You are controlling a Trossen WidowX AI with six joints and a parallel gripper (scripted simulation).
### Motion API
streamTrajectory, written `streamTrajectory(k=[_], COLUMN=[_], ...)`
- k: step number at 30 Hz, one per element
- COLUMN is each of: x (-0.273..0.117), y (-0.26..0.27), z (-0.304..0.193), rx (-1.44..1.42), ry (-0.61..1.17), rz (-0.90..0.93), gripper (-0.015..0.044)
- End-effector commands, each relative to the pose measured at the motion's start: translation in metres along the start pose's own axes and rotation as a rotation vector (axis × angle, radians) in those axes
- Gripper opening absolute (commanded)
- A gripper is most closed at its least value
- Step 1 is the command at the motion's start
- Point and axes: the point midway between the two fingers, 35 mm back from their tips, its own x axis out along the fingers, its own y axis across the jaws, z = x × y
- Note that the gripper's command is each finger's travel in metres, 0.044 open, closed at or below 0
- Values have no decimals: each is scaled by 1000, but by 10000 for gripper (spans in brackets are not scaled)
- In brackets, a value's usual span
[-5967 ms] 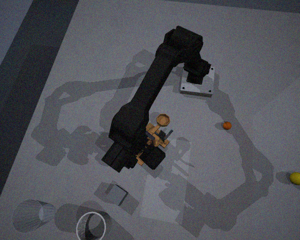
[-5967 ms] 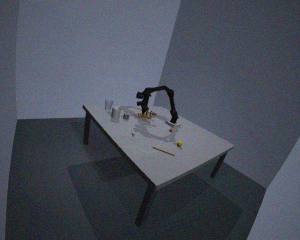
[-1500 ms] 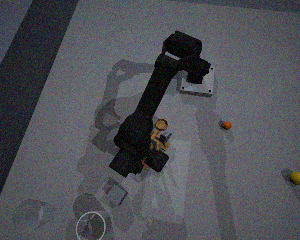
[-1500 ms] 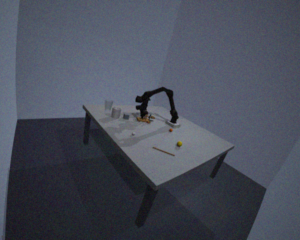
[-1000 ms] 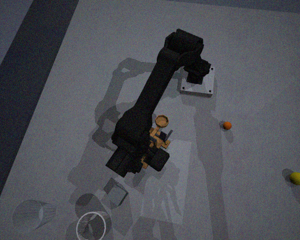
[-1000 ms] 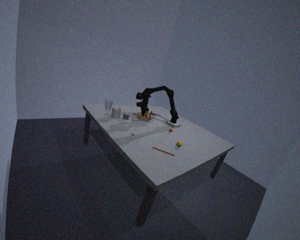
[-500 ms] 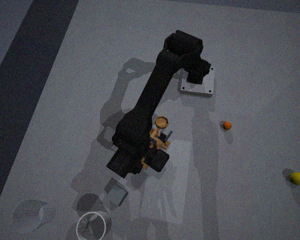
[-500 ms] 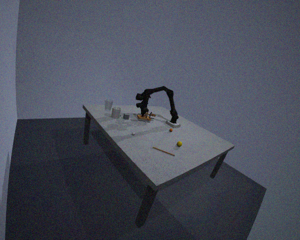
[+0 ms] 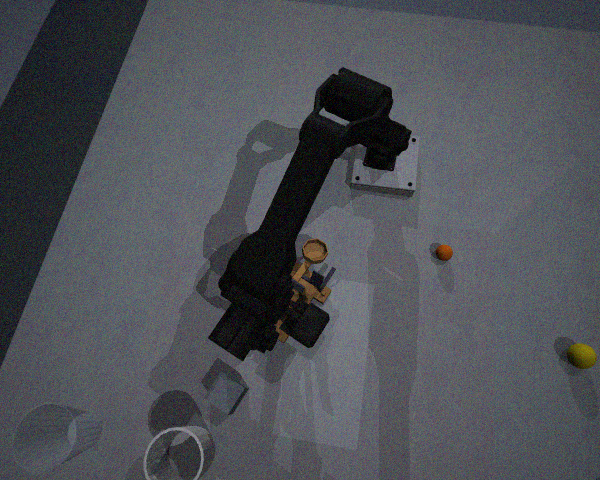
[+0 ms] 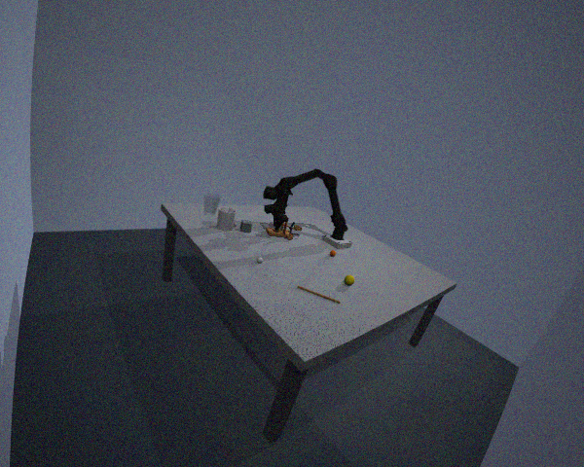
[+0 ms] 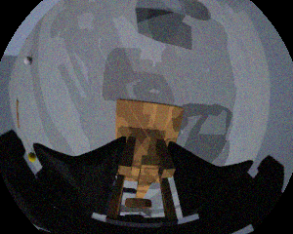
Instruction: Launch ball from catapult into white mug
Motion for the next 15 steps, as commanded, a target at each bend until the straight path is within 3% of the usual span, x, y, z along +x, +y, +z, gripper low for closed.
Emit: streamTrajectory(k=[1, 8, 15], x=[5, 2, 2], y=[0, 0, 0], z=[0, 0, 0], rx=[-5, 0, 0], ry=[-3, -2, -2], rz=[2, 0, 0], gripper=[0, 0, 184])
